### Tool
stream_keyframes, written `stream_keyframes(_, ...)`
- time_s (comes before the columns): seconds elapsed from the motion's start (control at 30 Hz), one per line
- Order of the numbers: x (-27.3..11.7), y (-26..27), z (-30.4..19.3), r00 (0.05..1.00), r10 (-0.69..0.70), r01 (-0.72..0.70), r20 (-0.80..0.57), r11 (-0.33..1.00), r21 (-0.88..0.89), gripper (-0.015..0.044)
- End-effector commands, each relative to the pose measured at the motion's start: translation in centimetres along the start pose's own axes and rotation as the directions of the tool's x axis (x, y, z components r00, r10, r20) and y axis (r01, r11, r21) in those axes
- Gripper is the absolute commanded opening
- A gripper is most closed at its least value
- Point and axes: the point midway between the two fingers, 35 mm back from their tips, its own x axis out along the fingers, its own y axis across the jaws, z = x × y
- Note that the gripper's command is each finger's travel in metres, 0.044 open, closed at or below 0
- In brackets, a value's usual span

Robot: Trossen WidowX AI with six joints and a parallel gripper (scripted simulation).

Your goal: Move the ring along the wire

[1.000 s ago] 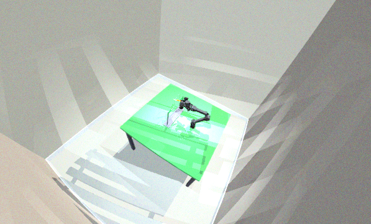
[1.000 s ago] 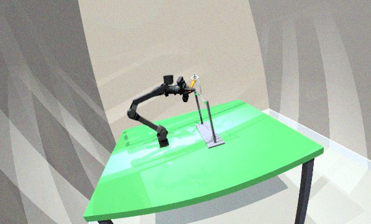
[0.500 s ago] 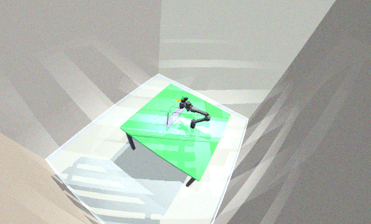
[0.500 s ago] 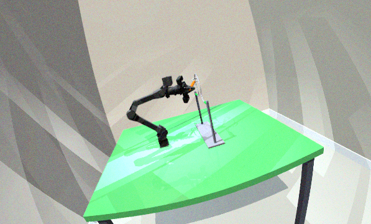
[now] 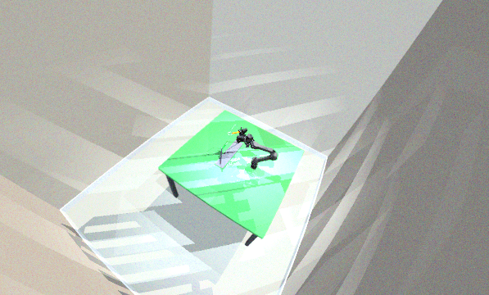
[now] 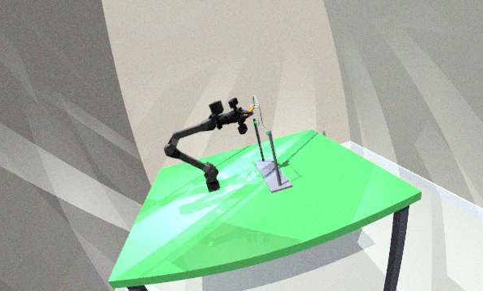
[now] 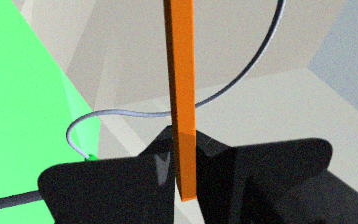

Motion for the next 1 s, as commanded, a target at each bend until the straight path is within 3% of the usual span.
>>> stream_keyframes(0.0, 0.0, -0.3, 0.0, 0.999, -0.034, 0.035, 0.01, 0.998, -0.053, -0.015)
stream_keyframes(0.97, 0.0, -1.6, 0.2, 0.973, -0.212, 0.231, 0.093, 0.897, -0.377, -0.015)
